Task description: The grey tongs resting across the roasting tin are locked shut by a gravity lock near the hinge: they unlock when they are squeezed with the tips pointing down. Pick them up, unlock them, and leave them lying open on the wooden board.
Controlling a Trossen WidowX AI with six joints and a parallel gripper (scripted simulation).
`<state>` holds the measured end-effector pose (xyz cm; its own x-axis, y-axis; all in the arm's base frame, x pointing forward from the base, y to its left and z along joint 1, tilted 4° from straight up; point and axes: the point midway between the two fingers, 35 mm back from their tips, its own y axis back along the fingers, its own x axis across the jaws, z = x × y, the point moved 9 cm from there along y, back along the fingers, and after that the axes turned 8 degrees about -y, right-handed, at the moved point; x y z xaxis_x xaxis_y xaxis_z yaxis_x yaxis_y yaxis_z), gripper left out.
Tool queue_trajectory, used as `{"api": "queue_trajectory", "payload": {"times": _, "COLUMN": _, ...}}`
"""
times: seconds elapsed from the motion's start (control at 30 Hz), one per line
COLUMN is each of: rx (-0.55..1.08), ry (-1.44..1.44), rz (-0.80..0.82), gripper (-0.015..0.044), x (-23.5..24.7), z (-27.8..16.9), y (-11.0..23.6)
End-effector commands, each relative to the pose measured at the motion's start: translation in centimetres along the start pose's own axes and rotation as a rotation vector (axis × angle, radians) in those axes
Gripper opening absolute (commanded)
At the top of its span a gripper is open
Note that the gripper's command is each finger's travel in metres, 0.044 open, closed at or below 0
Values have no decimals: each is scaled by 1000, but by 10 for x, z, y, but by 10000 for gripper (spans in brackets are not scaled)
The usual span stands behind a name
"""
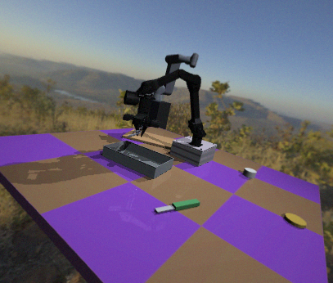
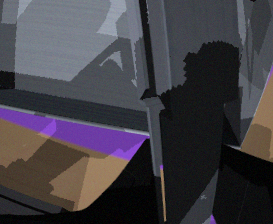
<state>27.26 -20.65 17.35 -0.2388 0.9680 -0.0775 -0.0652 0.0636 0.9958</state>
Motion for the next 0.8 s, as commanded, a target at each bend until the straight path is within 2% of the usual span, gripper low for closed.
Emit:
{"api": "queue_trajectory", "payload": {"times": 0.0, "rx": -7, "ry": 81, "rz": -4, "gripper": -150, "x": -15, "z": -16, "y": 8}}
{"api": "queue_trajectory", "payload": {"times": 0.77, "rx": -4, "ry": 538, "rz": -7, "gripper": -150, "x": -72, "z": -113, "y": 37}}
